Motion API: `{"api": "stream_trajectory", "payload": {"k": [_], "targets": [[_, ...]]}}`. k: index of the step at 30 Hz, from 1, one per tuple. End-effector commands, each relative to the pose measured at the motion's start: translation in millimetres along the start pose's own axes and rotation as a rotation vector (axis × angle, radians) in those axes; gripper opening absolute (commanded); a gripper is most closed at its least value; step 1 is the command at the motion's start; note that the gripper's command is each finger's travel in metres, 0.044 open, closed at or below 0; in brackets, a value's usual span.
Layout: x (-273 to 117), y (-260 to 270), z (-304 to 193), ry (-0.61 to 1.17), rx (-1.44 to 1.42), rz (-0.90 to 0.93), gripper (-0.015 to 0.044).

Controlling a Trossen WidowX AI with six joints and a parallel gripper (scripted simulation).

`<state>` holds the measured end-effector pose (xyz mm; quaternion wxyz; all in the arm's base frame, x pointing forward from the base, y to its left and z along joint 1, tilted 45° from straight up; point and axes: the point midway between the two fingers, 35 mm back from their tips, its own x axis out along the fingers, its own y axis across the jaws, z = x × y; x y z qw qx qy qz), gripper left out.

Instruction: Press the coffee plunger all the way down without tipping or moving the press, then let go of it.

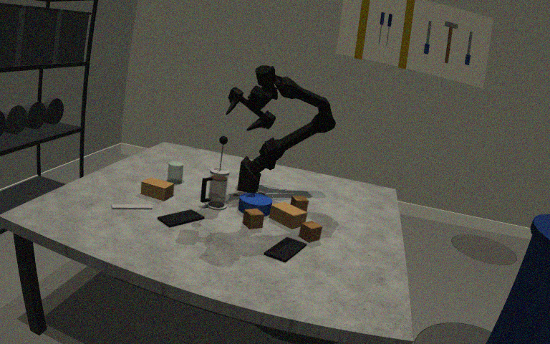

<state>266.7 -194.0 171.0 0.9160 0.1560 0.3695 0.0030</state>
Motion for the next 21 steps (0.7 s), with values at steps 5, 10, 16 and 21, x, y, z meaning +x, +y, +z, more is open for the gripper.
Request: {"api": "stream_trajectory", "payload": {"k": [5, 10, 16, 21], "targets": [[-23, -44, -42, -0.127, 0.467, 0.151, 0.044], [-10, -35, -55, -0.127, 0.467, 0.151, 0.044], [11, -16, -84, -0.128, 0.467, 0.152, 0.044], [13, -16, -83, -0.127, 0.466, 0.152, 0.044]]}}
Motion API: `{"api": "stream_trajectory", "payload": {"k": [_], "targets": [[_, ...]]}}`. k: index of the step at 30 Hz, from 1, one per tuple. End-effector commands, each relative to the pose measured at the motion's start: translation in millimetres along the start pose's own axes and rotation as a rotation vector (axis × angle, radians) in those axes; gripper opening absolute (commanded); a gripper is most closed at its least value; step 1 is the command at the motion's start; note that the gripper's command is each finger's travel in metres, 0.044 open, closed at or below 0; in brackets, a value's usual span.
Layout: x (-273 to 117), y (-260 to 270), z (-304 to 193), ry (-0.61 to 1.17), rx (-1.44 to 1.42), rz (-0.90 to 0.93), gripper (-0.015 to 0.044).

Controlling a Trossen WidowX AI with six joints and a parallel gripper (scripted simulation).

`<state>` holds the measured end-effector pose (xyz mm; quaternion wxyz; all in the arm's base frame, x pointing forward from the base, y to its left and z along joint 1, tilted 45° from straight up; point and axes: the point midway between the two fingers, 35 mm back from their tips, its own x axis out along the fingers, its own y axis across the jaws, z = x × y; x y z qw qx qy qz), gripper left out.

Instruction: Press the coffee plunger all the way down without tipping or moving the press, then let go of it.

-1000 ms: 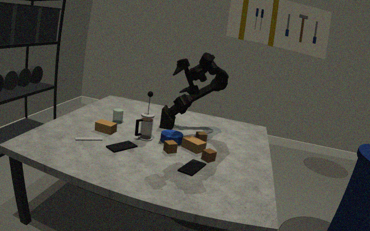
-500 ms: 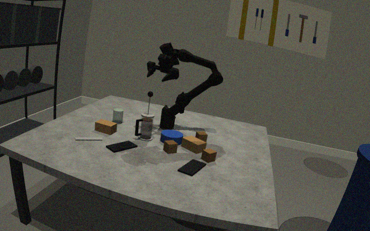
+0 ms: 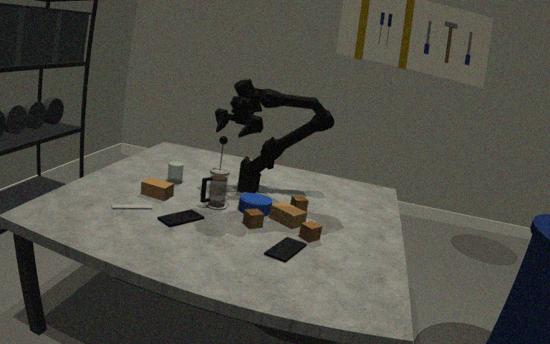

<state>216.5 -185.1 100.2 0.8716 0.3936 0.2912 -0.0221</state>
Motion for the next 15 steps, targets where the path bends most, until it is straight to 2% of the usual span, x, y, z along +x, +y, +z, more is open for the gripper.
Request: {"api": "stream_trajectory", "payload": {"k": [1, 15], "targets": [[2, 2, 1, -0.006, -0.007, -0.003, 0.044], [25, 1, 1, -0.006, -0.008, -0.003, 0.044]]}}
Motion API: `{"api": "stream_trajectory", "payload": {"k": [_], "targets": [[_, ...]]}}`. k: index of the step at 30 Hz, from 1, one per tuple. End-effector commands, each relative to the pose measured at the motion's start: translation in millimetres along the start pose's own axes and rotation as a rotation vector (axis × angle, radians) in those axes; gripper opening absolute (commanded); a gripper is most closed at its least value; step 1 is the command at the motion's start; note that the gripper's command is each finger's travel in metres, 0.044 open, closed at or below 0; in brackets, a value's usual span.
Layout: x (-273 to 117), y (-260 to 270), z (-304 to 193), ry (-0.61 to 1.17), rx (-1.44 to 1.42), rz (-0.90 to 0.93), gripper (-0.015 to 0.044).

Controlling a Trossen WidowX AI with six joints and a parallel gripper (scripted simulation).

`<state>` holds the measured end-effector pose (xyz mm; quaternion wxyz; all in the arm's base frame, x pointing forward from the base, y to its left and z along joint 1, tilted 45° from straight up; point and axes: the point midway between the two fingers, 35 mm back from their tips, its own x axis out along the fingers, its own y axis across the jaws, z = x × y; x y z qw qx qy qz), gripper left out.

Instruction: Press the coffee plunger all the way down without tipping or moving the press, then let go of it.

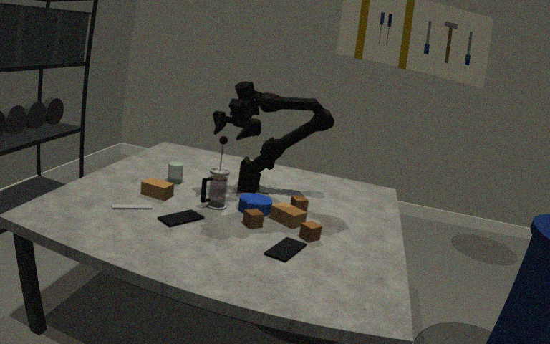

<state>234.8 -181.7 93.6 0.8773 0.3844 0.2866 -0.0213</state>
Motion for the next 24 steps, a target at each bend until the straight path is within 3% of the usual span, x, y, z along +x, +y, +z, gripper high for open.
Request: {"api": "stream_trajectory", "payload": {"k": [1, 10, 21, 24], "targets": [[7, -2, -2, 0.005, 0.013, -0.003, 0.044], [19, 0, -3, 0.002, 0.013, 0.0, 0.044], [19, 0, -3, 0.002, 0.013, 0.0, 0.0151], [19, 0, -3, 0.002, 0.013, 0.0, 0.0131]]}}
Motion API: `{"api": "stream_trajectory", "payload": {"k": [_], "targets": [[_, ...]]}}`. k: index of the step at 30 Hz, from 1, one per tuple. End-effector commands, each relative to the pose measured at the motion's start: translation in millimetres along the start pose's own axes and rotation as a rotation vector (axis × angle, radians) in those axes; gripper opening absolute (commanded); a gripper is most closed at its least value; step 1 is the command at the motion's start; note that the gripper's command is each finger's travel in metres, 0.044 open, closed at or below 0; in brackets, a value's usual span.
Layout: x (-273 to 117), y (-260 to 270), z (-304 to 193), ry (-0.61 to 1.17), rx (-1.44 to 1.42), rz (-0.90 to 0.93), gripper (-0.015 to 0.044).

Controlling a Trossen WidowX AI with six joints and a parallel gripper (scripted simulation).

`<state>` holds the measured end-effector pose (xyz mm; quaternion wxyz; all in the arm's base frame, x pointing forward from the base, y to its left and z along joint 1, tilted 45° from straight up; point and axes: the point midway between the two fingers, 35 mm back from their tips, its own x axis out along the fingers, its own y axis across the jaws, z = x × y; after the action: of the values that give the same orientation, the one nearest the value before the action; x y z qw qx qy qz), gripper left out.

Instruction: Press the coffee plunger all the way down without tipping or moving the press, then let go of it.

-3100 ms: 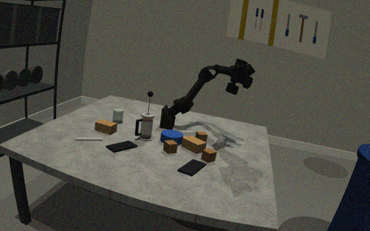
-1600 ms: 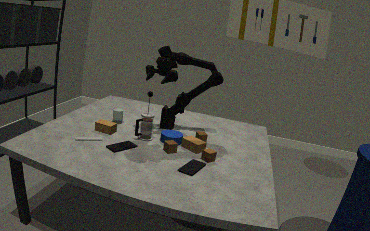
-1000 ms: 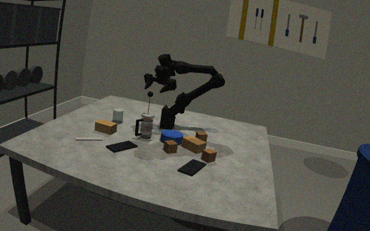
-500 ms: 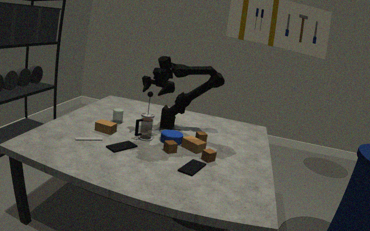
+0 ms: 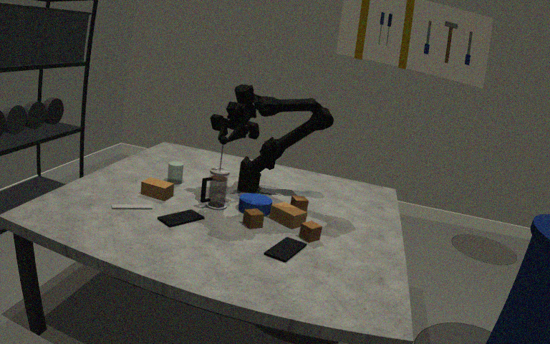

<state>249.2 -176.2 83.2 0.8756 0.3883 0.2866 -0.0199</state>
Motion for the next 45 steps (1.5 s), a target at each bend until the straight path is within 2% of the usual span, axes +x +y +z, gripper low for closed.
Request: {"api": "stream_trajectory", "payload": {"k": [1, 45], "targets": [[0, -1, 0, 0.0, 0.006, -0.005, 0.0125], [37, -5, -46, 0.004, 0.005, -0.008, 0.0116]]}}
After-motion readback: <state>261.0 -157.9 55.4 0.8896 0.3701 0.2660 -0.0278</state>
